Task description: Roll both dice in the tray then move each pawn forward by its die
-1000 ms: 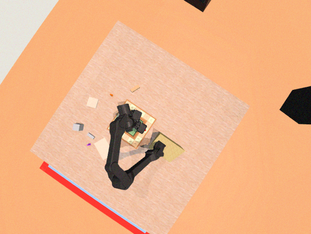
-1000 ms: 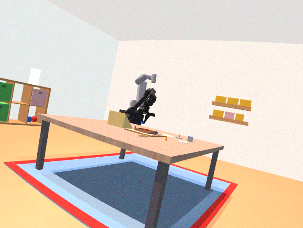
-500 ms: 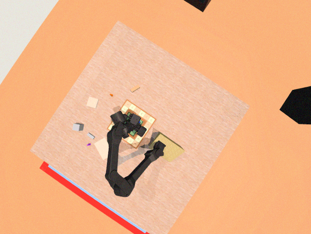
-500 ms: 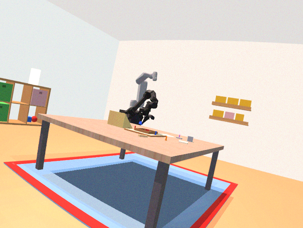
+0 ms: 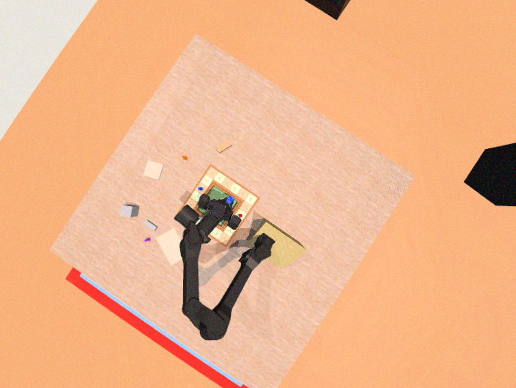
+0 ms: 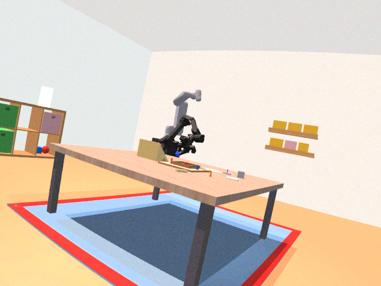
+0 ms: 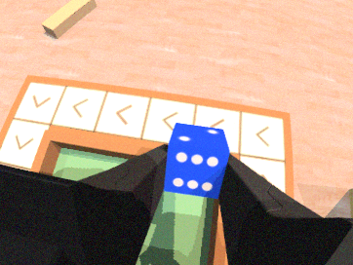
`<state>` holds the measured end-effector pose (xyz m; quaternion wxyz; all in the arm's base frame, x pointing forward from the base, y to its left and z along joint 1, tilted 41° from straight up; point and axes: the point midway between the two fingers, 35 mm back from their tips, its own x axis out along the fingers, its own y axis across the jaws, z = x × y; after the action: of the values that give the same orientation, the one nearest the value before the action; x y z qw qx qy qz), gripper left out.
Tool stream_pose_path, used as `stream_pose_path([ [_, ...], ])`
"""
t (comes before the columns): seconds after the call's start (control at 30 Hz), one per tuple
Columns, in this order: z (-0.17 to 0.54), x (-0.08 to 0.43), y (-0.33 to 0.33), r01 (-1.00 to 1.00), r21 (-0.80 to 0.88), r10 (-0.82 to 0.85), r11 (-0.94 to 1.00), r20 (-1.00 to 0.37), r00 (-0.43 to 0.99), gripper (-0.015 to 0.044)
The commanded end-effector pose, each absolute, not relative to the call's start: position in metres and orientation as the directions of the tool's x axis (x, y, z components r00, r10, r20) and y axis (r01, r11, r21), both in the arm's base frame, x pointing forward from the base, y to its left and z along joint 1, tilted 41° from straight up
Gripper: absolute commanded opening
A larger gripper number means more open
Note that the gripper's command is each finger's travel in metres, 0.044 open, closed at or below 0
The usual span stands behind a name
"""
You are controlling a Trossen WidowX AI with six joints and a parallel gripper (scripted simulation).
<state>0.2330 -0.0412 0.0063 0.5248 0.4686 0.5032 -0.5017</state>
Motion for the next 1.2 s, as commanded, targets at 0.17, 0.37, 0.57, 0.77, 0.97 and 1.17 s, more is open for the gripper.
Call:
stream_pose_path([
  [0.17, 0.035, 0.239, -0.044, 0.999, 0.028, -0.143, 0.038, -0.989, 0.033, 0.0],
  [0.37, 0.051, 0.24, -0.043, 0.999, 0.028, -0.143, 0.038, -0.989, 0.033, 0.0],
  [0.57, 0.05, 0.24, -0.043, 0.999, 0.032, -0.138, 0.041, -0.99, 0.038, 0.0],
  [0.77, 0.05, 0.24, -0.043, 0.999, 0.032, -0.138, 0.041, -0.99, 0.038, 0.0],
  [0.97, 0.05, 0.24, -0.043, 0.999, 0.032, -0.138, 0.041, -0.99, 0.038, 0.0157],
  [1.17, 0.073, 0.241, -0.063, 0.999, 0.029, -0.143, 0.038, -0.989, 0.034, 0.0315],
])
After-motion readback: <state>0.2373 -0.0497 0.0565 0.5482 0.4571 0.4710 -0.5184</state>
